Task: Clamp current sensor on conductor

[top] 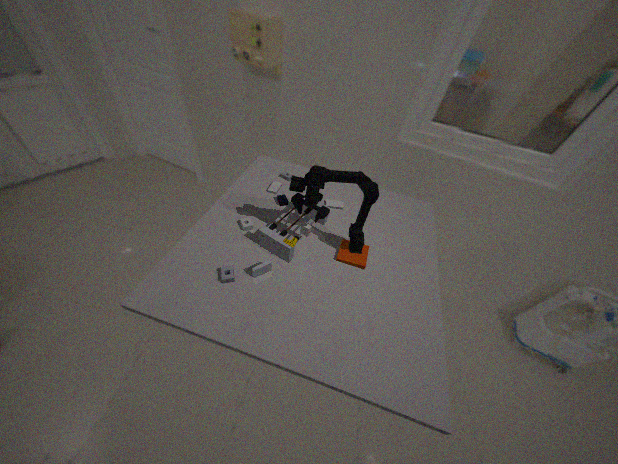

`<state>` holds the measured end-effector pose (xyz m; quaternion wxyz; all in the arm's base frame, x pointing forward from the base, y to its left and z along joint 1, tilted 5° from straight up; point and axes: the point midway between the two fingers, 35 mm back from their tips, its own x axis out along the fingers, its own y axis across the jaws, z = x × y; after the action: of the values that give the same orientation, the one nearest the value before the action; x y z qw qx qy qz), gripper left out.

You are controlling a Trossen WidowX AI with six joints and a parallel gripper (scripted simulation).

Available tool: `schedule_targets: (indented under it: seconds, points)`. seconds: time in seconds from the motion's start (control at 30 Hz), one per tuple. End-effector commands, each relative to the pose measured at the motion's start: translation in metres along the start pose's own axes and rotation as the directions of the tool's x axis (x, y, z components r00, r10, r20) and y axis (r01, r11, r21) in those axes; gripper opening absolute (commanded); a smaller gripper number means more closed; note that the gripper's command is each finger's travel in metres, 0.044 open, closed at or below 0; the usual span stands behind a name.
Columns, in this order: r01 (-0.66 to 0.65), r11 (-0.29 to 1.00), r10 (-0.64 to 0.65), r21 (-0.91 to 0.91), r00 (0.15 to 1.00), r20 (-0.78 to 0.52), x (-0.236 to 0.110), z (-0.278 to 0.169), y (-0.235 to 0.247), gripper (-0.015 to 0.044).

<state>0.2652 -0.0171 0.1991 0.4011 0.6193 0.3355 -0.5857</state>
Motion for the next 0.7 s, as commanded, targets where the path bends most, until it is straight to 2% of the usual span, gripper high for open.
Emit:
schedule_targets:
  seconds: [0.0,0.37,0.5,0.67]
  points:
    - [0.001,1.0,-0.001,0.004,1.0,-0.002,0.0,0.0,0.0,0.044]
    - [0.0,1.0,0.0,-0.009,1.0,0.007,0.001,-0.001,-0.001,0.044]
    - [0.005,0.983,0.022,-0.184,0.989,0.145,0.012,-0.014,-0.023,0.044]
    - [0.013,0.893,0.146,-0.45,0.937,0.317,0.021,-0.029,-0.052,0.044]
